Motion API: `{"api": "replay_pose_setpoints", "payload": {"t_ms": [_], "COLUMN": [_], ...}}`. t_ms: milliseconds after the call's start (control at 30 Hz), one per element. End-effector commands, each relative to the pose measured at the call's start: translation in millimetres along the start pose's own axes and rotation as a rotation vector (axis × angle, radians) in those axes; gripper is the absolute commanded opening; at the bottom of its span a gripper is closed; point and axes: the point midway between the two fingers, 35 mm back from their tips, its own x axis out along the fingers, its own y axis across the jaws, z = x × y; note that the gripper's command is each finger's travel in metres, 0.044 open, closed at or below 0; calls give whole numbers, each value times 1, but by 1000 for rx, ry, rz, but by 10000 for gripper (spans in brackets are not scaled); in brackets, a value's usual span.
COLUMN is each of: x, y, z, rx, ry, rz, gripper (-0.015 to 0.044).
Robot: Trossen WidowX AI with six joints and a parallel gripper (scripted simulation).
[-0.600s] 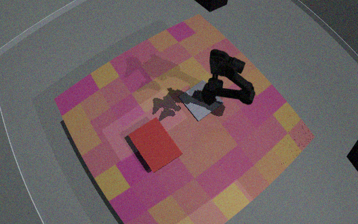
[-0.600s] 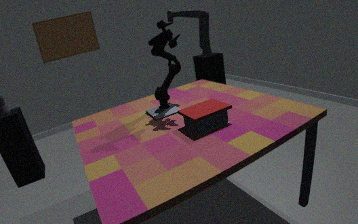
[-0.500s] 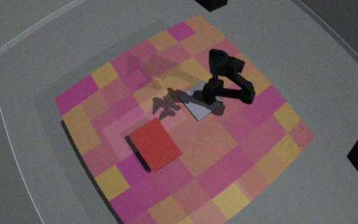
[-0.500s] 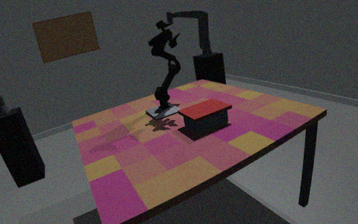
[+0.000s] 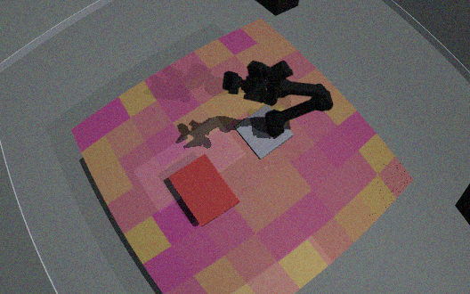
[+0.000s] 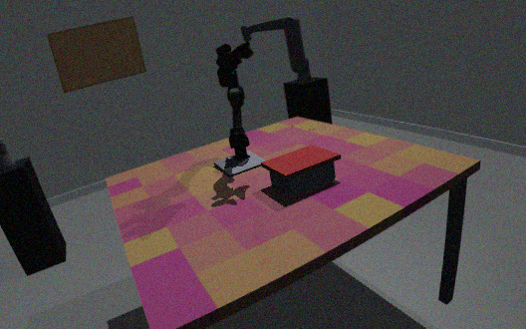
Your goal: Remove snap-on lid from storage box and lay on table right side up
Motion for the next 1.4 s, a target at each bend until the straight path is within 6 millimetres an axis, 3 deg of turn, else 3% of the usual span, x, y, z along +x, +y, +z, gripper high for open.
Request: {"api": "replay_pose_setpoints", "payload": {"t_ms": [0, 133, 367, 433, 600, 700, 833, 1100, 1267, 1367], "x": [10, 13, -7, -11, -50, -82, -98, -99, -126, -131], "y": [-34, -50, -65, -64, -51, -42, -37, -38, -48, -50], "z": [-39, -74, -190, -201, -267, -298, -309, -310, -353, -360], "rx": [346, 579, 1059, 1085, 1194, 1181, 1154, 1153, 1154, 1154], "ry": [64, 121, 320, 339, 466, 525, 545, 545, 545, 545], "rz": [-135, -248, -651, -691, -998, -1181, -1261, -1261, -1261, -1261], "gripper": [235, 235, 235, 235, 235, 235, 235, 235, 235, 235]}}
